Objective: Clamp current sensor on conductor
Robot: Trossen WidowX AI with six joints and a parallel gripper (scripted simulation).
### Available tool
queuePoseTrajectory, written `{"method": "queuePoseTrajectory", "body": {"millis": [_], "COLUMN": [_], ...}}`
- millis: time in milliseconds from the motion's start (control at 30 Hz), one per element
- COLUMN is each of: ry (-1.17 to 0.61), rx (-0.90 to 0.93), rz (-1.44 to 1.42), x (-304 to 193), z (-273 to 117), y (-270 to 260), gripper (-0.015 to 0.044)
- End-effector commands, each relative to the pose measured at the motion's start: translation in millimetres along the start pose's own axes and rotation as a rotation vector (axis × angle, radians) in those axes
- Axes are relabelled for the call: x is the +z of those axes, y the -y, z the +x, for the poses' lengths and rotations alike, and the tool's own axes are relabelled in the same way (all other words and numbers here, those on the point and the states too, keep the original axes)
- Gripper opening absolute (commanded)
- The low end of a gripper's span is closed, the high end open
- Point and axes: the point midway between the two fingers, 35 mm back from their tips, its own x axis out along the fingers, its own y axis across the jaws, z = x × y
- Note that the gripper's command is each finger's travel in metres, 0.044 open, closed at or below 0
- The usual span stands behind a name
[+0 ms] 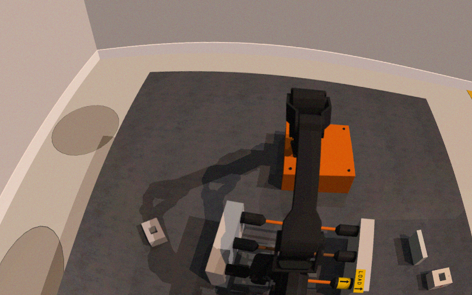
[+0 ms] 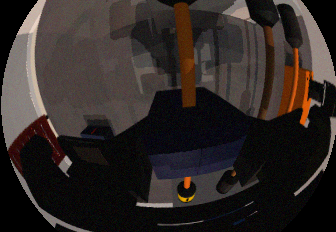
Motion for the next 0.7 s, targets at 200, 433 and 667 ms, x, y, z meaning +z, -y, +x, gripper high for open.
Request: {"method": "queuePoseTrajectory", "body": {"millis": [200, 433, 667], "ry": [0.000, 0.000, 0.000], "rx": [0.000, 0.000, 0.000], "rz": [-0.001, 0.000, 0.000], "x": [0.1, 0.0, 0.0], "z": [5.1, 0.7, 0.7], "y": [-0.5, 0.0, 0.0], "gripper": [0.0000, 0.0184, 0.0268]}}
